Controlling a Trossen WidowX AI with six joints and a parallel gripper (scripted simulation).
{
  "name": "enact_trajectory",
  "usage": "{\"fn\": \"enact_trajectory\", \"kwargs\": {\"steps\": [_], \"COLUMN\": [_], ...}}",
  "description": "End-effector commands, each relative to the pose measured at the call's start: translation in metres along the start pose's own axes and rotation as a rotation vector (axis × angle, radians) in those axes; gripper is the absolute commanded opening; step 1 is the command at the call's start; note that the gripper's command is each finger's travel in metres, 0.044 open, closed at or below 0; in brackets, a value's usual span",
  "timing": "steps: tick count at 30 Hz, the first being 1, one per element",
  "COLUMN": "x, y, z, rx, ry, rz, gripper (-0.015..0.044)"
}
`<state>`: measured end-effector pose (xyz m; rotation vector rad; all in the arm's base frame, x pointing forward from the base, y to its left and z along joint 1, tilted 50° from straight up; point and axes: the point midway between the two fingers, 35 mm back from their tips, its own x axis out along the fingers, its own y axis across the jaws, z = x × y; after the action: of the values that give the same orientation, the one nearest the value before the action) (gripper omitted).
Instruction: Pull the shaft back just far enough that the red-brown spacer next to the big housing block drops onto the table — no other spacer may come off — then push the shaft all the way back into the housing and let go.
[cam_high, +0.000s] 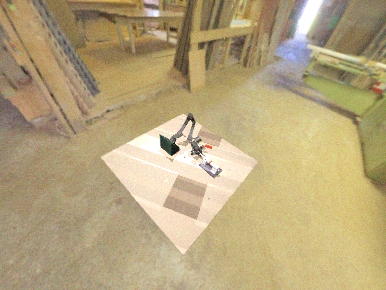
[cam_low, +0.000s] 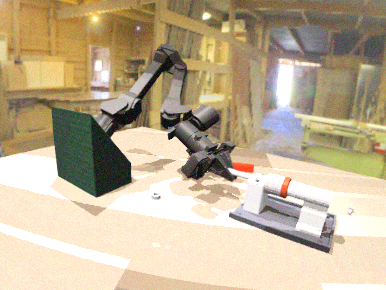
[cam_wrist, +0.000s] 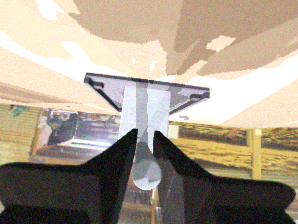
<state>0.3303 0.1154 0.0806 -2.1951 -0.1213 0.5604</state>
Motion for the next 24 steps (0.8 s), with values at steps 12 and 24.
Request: {"fn": "enact_trajectory", "kwargs": {"steps": [12,24], "x": [-0.0019,-0.0030], "y": [0.0009,0.0009], "z": [0.0012,0.0018], "rx": [0.005,0.005], "ry": [-0.001,-0.001], "rz": [0.002,0.002], "gripper": [0.0000,0.0000]}}
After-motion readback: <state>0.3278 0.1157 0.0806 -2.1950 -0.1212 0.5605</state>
